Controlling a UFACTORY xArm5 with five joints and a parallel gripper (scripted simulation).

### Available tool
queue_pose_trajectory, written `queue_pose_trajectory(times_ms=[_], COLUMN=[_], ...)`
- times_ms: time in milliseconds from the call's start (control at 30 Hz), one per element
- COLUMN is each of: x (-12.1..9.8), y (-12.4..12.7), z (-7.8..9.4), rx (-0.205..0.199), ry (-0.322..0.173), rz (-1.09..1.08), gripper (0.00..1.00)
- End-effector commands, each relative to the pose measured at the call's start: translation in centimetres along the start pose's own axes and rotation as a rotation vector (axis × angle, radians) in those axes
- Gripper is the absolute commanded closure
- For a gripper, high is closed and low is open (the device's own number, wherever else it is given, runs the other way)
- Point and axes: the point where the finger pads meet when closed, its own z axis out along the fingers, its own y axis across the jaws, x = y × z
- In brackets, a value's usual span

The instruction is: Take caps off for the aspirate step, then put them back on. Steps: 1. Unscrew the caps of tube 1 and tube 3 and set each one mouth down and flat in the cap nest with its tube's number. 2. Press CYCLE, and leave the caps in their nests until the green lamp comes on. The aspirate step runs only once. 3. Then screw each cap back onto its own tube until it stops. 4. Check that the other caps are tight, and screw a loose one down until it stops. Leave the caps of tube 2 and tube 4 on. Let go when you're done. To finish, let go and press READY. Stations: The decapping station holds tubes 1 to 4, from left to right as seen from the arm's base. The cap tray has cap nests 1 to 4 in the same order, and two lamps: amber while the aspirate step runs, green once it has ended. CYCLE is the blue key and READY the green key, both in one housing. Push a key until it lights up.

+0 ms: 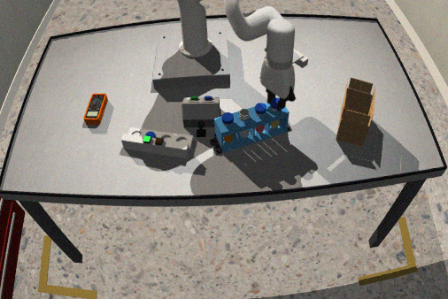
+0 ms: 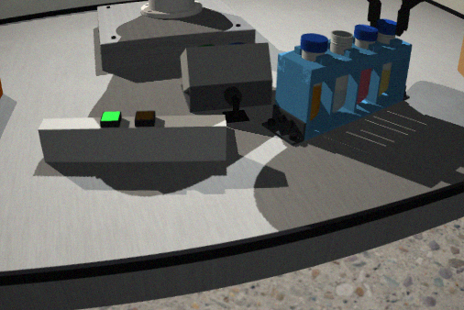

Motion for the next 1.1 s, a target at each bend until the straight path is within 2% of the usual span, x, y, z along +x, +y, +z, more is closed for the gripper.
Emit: queue_pose_trajectory(times_ms=[0, 67, 867, 1067], x=[-0.02, -0.02, -0.02, -0.02], y=[0.15, 0.15, 0.15, 0.15], z=[-0.14, -0.14, -0.03, -0.02], rx=[-0.004, -0.004, -0.004, -0.004], ry=[0.0, 0.0, 0.001, 0.001], rz=[0.033, 0.033, 0.767, 0.785], gripper=[1.0, 1.0, 1.0, 1.0])
